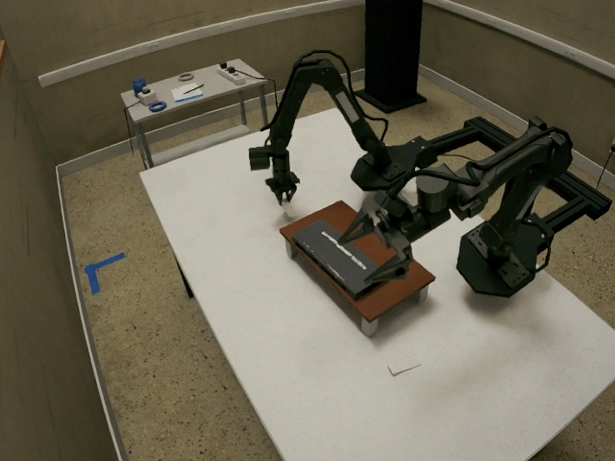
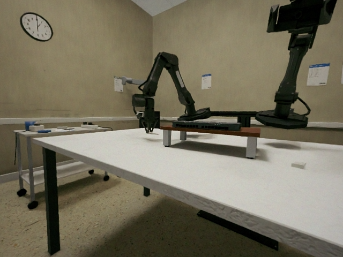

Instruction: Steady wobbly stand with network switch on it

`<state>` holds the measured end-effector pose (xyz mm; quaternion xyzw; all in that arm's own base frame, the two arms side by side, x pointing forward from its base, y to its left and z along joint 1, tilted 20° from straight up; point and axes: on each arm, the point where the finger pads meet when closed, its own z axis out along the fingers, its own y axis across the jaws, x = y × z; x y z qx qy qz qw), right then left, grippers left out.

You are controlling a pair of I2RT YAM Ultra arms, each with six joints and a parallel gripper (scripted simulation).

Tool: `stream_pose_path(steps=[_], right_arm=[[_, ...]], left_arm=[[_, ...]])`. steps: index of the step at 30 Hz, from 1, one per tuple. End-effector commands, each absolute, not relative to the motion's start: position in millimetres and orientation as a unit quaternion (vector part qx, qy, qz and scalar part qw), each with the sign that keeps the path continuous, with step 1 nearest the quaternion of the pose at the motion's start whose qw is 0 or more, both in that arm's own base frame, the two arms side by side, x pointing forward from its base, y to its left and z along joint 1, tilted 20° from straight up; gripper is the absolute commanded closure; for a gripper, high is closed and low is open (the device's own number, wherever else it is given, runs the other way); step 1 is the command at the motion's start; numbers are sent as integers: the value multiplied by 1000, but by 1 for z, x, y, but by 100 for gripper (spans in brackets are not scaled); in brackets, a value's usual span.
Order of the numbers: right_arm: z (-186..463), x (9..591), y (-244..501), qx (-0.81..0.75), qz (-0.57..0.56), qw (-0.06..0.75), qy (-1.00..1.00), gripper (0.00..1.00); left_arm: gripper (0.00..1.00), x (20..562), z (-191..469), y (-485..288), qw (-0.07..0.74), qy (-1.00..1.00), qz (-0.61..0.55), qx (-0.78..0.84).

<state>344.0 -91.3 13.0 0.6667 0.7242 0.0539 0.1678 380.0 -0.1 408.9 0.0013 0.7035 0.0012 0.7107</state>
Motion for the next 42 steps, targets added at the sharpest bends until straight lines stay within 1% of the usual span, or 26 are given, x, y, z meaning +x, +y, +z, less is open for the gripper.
stream_pose_path(steps=[1, 14, 15, 16, 20, 23, 26, 32, 35, 40, 41, 42], right_arm=[[41, 353, -92, 664, 61, 191, 720, 100], [54, 348, -92, 666, 60, 192, 718, 100], [24, 317, -80, 659, 37, 151, 736, 100], [26, 326, -82, 654, 49, 174, 734, 100], [0, 314, -76, 638, 53, 192, 744, 100], [-8, 312, -72, 620, 67, 230, 747, 100], [-11, 309, -71, 617, 68, 233, 749, 100], [-38, 271, -60, 611, 53, 204, 763, 100], [-43, 262, -58, 610, 49, 199, 766, 100], [-43, 263, -57, 608, 50, 201, 766, 100], [-50, 250, -60, 616, 41, 187, 764, 100], [-50, 250, -60, 616, 41, 187, 764, 100]], left_arm=[[0, 374, 437, -2, 735, 678, 1, 4], [0, 374, 437, -2, 735, 678, 1, 4], [0, 374, 437, -2, 735, 678, 1, 4], [0, 374, 437, -2, 735, 678, 1, 4], [0, 374, 437, -2, 735, 678, 1, 4], [0, 374, 437, -2, 735, 678, 1, 4], [0, 374, 437, -2, 735, 678, 1, 4], [0, 374, 437, -2, 735, 678, 1, 4], [0, 374, 437, -2, 735, 678, 1, 4], [0, 374, 437, -2, 735, 678, 1, 4], [0, 374, 437, -2, 735, 678, 1, 4], [0, 374, 437, -2, 735, 678, 1, 4]])
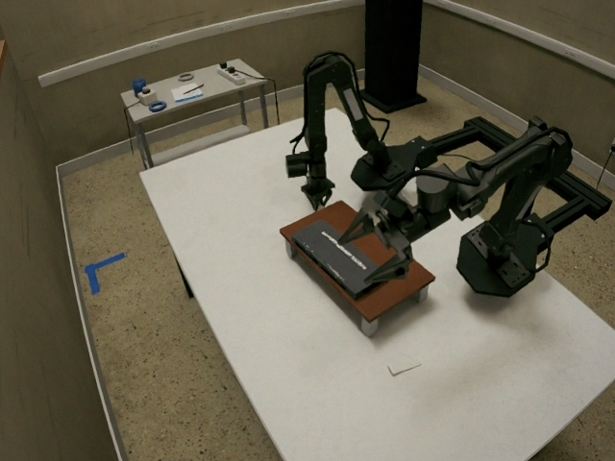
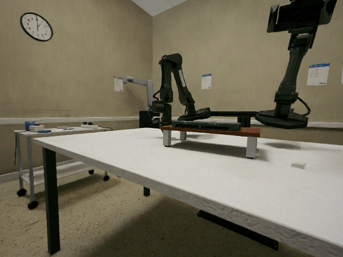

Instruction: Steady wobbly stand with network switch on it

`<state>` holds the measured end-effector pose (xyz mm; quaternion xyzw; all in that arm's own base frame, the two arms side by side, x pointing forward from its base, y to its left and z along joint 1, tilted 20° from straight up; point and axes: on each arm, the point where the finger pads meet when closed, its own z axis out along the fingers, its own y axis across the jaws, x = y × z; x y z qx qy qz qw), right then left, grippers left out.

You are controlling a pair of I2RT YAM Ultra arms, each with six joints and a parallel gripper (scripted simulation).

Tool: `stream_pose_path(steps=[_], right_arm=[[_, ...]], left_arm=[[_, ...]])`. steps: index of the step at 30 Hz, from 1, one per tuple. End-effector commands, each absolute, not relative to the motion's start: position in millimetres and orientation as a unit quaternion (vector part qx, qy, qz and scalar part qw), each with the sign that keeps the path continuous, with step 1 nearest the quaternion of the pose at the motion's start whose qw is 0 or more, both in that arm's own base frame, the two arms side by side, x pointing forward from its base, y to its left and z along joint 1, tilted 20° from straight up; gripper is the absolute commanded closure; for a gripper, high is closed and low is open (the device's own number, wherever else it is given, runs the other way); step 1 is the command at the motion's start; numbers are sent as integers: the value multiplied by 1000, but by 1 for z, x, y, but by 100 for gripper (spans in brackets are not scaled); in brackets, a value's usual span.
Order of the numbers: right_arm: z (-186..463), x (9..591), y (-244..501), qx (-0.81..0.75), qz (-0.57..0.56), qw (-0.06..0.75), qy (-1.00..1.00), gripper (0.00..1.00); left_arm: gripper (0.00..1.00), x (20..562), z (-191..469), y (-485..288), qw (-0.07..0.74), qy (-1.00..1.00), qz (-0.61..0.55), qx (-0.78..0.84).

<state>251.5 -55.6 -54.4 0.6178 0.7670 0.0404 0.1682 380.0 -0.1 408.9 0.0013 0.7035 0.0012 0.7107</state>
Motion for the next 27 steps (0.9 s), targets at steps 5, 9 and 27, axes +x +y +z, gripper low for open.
stream_pose_path(steps=[5, 9, 27], right_arm=[[-49, 257, -61, 618, 37, 179, 764, 100], [-60, 260, -61, 616, 38, 181, 766, 100], [-51, 268, -62, 616, 49, 198, 761, 58]], left_arm=[[0, 374, 437, -2, 735, 678, 1, 4], [0, 374, 437, -2, 735, 678, 1, 4], [0, 374, 437, -2, 735, 678, 1, 4]])
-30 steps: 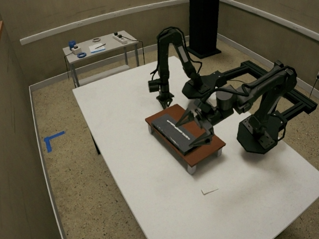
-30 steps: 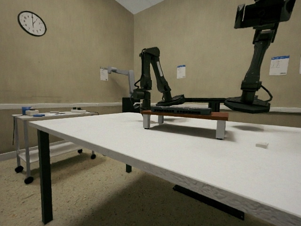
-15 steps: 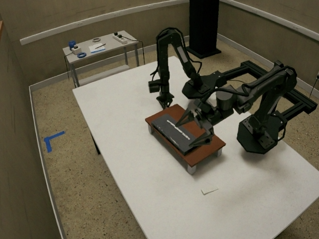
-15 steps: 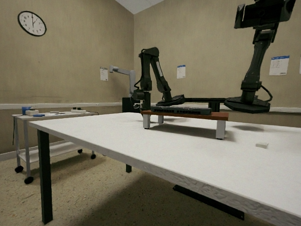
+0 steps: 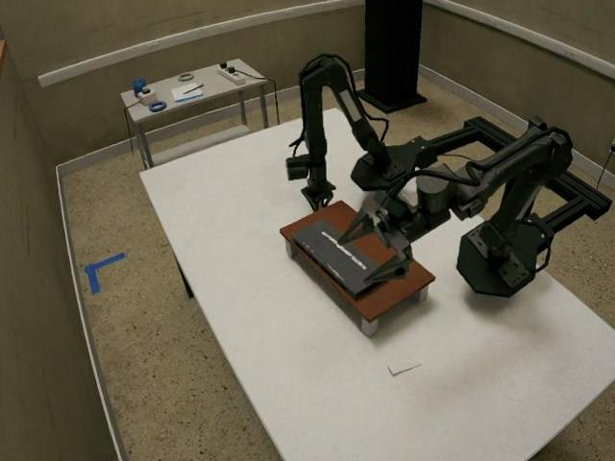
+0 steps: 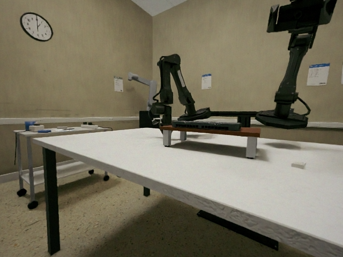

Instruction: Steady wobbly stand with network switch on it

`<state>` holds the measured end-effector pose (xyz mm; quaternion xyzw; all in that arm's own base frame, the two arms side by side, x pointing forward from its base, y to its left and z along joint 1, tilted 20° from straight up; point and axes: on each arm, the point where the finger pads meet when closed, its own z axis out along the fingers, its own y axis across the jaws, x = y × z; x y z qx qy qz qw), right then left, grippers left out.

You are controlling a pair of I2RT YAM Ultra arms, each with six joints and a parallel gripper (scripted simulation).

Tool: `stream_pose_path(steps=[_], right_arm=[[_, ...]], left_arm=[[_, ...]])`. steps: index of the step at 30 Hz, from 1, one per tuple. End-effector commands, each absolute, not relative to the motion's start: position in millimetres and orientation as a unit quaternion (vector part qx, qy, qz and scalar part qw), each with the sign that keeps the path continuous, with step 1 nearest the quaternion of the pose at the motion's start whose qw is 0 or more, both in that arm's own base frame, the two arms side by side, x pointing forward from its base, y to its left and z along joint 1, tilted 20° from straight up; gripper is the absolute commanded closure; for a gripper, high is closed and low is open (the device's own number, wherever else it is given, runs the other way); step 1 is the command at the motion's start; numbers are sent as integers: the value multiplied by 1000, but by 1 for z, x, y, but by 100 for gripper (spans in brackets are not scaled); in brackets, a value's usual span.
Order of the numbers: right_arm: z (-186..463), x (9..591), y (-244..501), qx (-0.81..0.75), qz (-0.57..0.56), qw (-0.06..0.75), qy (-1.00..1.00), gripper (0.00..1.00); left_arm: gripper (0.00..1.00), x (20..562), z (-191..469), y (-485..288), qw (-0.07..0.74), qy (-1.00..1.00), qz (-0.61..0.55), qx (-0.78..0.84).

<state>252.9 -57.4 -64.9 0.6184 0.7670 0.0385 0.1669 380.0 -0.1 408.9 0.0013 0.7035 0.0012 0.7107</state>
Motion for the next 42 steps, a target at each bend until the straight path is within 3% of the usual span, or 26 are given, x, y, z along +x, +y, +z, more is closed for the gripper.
stream_pose_path(steps=[1, 26, 42], right_arm=[[-59, 263, -62, 617, 41, 185, 764, 58], [-49, 256, -59, 619, 40, 180, 763, 58], [11, 248, -50, 616, 47, 191, 763, 58]], left_arm=[[0, 374, 437, -2, 735, 678, 1, 4], [0, 374, 437, -2, 735, 678, 1, 4], [0, 374, 437, -2, 735, 678, 1, 4]])
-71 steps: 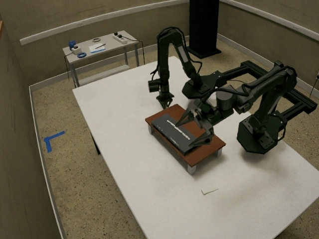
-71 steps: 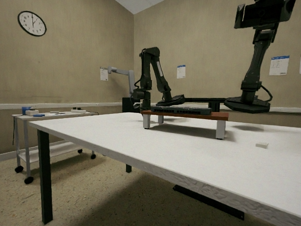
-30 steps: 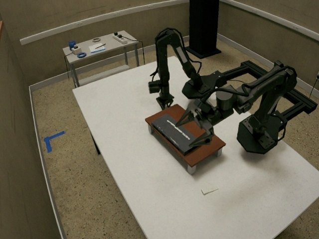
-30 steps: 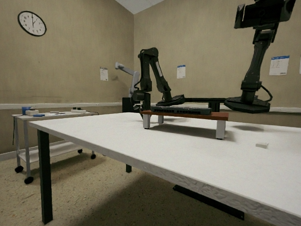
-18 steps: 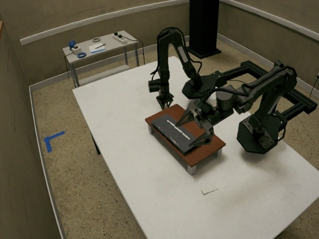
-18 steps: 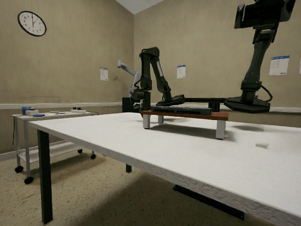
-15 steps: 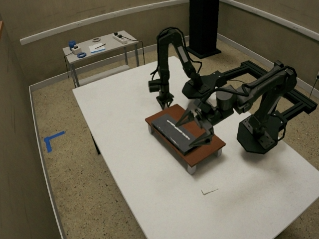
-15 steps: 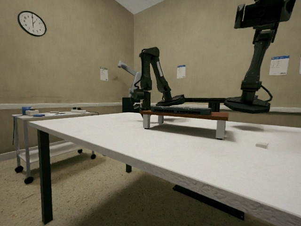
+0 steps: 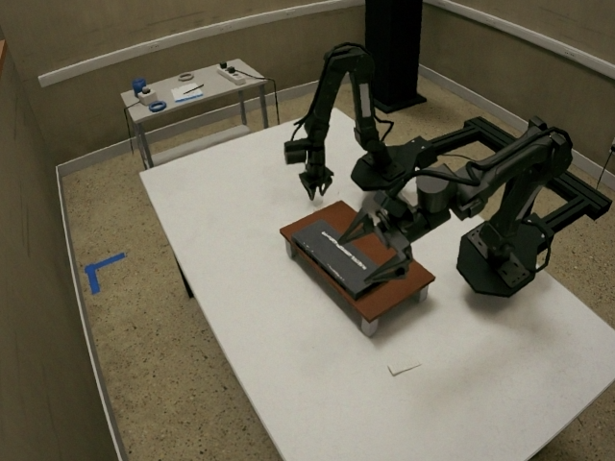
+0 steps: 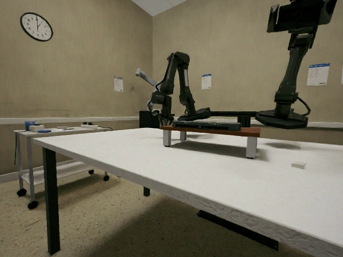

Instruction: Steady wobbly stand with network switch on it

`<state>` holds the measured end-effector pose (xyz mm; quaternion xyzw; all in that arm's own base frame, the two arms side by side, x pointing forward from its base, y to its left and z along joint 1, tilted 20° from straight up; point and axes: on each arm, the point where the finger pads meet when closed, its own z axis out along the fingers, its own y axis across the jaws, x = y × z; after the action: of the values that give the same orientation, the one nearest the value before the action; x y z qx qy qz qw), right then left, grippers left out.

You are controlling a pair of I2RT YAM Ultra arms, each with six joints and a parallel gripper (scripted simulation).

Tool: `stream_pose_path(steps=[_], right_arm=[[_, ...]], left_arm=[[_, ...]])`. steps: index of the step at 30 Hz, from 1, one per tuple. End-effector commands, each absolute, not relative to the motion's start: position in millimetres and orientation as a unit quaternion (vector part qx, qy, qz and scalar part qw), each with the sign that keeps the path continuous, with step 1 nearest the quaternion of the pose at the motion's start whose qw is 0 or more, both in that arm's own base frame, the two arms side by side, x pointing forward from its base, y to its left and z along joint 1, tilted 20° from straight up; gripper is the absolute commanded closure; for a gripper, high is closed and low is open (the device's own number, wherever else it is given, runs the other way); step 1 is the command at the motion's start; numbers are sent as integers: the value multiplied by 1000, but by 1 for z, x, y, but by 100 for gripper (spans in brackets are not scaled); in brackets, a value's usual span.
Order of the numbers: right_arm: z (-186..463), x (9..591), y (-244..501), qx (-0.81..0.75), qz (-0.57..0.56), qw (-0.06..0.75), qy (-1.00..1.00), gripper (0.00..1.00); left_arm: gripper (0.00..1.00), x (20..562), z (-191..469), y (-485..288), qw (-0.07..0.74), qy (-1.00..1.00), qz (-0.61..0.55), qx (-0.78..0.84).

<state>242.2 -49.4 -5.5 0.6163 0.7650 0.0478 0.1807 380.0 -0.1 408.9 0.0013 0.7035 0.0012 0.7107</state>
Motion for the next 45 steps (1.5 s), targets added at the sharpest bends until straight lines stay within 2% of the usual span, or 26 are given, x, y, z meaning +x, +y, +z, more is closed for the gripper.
stream_pose_path(steps=[1, 5, 8, 12, 14, 17, 18, 34, 45], right_arm=[[8, 245, -49, 617, 42, 184, 764, 58], [-10, 222, -52, 626, 29, 165, 762, 58], [3, 238, -53, 622, 41, 186, 760, 58], [-14, 219, -49, 621, 26, 159, 767, 58], [-4, 241, -51, 619, 35, 175, 764, 58], [2, 244, -52, 619, 41, 185, 763, 58], [-3, 239, -51, 619, 37, 178, 764, 100], [1, 246, -52, 619, 41, 183, 763, 100], [-24, 251, -57, 568, 129, 25, 812, 100]], left_arm=[[0, 374, 437, -2, 735, 678, 1, 4], [0, 374, 437, -2, 735, 678, 1, 4], [0, 374, 437, -2, 735, 678, 1, 4], [0, 374, 437, -2, 735, 678, 1, 4], [0, 374, 437, -2, 735, 678, 1, 4], [0, 374, 437, -2, 735, 678, 1, 4], [0, 374, 437, -2, 735, 678, 1, 4], [0, 374, 437, -2, 735, 678, 1, 4], [0, 374, 437, -2, 735, 678, 1, 4]])
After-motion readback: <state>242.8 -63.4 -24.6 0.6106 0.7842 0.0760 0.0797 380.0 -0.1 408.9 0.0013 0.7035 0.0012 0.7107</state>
